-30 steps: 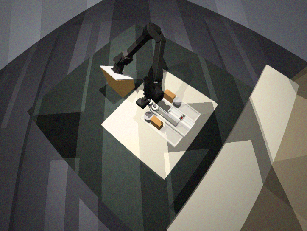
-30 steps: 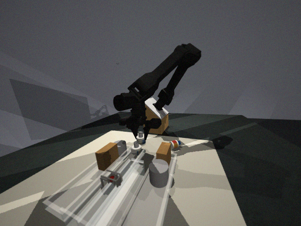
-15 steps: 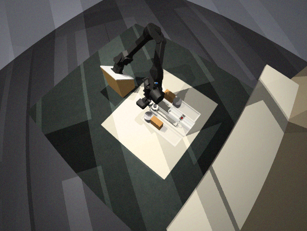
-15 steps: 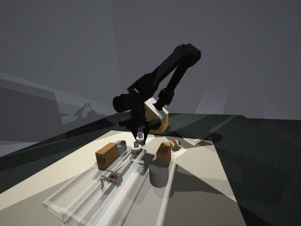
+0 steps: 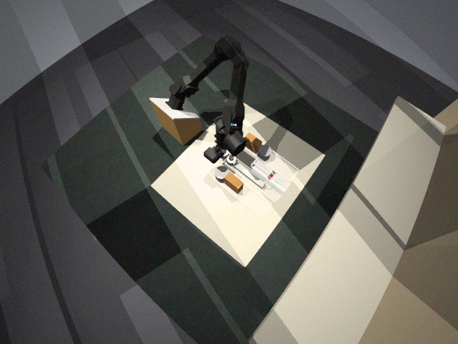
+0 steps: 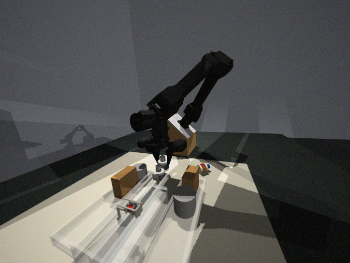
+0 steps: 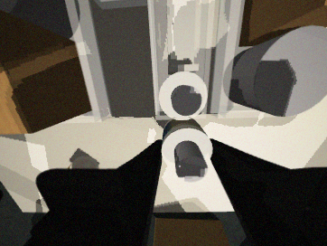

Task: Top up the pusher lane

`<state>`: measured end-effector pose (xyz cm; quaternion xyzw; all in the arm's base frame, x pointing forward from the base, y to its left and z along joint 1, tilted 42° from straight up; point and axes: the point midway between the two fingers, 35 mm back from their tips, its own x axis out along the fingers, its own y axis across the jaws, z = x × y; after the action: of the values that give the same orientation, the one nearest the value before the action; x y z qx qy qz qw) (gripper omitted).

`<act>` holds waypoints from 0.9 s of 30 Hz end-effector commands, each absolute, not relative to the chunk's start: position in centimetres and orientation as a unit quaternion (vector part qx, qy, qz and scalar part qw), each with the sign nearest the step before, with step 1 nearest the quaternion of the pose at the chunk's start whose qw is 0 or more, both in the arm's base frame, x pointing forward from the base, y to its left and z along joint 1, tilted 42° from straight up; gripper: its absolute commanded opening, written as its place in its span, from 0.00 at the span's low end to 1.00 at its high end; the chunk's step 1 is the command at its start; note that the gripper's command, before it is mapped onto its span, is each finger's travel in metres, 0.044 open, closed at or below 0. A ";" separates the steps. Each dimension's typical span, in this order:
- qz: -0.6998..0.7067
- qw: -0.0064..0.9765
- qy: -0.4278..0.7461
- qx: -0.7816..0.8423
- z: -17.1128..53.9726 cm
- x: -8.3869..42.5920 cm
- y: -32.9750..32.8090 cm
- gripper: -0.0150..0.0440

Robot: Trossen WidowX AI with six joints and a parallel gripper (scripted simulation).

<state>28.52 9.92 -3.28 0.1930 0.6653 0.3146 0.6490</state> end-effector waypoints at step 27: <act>0.316 0.653 0.660 0.194 -3.0 30.4 10.3 0.25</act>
<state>29.31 10.10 -3.29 0.1955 0.6701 0.3123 0.6443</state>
